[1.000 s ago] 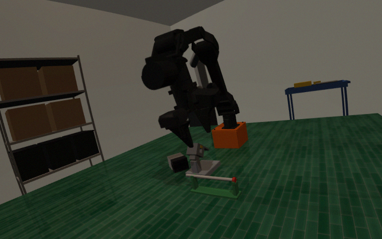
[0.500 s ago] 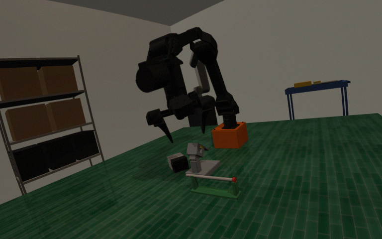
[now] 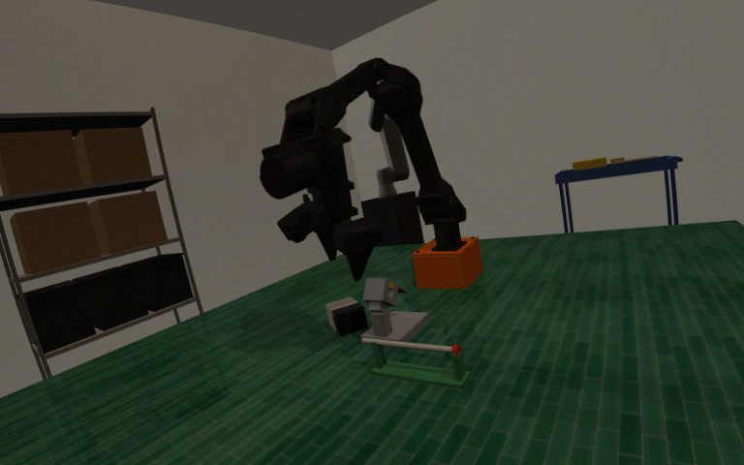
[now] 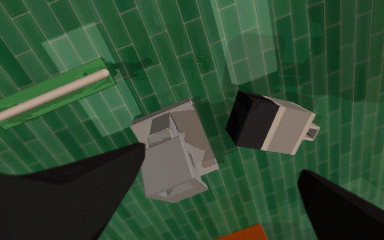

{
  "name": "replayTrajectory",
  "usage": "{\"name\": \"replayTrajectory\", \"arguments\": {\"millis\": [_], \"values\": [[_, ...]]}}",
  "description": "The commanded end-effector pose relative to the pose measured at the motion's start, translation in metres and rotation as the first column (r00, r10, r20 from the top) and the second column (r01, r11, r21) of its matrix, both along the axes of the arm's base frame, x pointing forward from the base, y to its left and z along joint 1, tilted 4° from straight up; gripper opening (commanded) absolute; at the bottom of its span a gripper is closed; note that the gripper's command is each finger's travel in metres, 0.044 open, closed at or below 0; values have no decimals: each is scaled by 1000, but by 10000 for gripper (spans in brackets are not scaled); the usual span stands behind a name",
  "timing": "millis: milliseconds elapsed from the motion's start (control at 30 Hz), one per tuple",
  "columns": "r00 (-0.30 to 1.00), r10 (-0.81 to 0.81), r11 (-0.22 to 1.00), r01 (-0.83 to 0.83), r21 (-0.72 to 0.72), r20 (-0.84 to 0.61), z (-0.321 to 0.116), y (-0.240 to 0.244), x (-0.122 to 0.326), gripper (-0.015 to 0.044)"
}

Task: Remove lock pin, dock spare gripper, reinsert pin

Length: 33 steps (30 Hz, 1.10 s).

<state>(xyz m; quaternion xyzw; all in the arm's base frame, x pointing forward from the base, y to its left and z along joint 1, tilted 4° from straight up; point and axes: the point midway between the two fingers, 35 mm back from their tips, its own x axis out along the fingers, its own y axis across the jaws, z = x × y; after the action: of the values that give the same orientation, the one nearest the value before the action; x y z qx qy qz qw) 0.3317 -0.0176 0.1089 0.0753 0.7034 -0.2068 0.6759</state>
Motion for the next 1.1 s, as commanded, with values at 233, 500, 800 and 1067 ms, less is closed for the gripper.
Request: {"name": "replayTrajectory", "arguments": {"millis": [233,500,800,1067], "values": [[108,-893,105,994,-32,436,-12,-75,-52,440],[-89,-867,-84,996,33,490,-14,-83,-59,440],[-89,-867,-84,996,33,490,-14,-83,-59,440],[-89,-867,-84,996,33,490,-60,-83,-54,440]]}}
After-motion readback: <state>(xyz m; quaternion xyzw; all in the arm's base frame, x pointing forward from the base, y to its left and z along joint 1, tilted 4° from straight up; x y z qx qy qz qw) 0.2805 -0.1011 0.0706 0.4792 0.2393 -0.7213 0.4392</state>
